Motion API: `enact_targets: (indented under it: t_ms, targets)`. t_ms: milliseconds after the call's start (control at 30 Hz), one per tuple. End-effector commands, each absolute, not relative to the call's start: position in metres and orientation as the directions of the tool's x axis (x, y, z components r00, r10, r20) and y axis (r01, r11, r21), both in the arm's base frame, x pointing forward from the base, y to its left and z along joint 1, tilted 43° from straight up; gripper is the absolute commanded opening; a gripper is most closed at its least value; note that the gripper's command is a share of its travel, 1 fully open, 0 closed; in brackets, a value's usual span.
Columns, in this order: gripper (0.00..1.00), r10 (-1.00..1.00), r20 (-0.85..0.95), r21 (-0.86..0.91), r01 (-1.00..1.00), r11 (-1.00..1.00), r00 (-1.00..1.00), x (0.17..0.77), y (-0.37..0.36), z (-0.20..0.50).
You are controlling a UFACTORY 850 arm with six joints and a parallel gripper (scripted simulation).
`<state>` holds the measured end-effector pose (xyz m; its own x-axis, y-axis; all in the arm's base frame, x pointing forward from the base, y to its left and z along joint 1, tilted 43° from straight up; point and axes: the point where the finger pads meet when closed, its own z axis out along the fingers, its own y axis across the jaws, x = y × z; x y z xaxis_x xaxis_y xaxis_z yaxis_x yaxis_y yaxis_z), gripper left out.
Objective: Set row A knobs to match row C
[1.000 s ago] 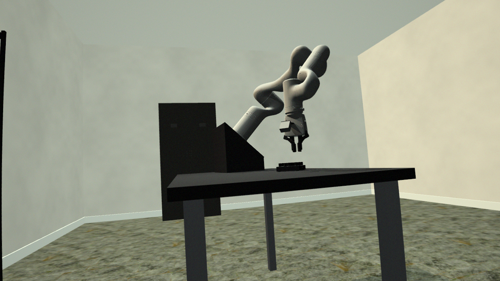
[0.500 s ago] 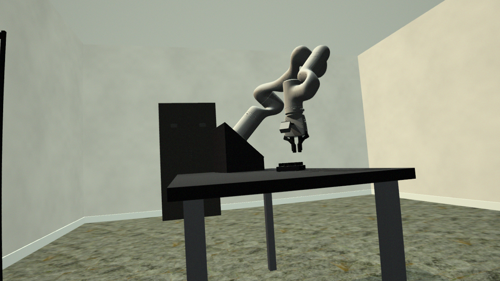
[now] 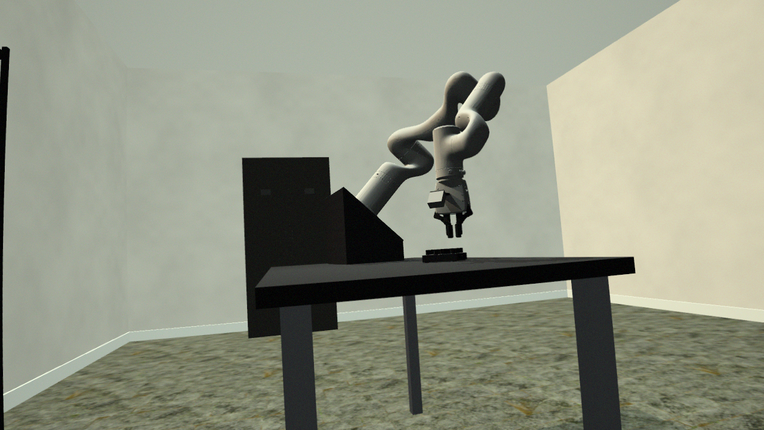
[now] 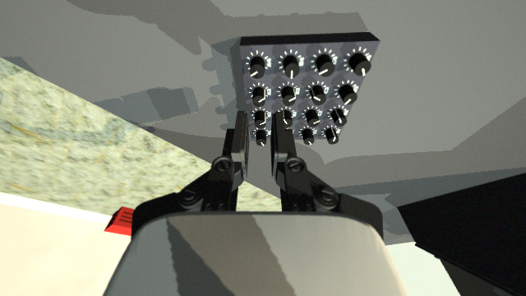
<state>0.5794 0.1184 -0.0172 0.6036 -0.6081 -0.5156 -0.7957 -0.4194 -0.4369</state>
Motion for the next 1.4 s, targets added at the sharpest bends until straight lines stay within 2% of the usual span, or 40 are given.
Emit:
enact_targets:
  t_ms: [0,1367]
  targets:
    - [0.19,-0.609,-0.515,-0.438,-0.795,-0.419,0.604,0.58,0.119,-0.018]
    - [0.19,-0.609,-0.515,-0.438,-0.795,-0.419,0.604,0.583,0.137,-0.037]
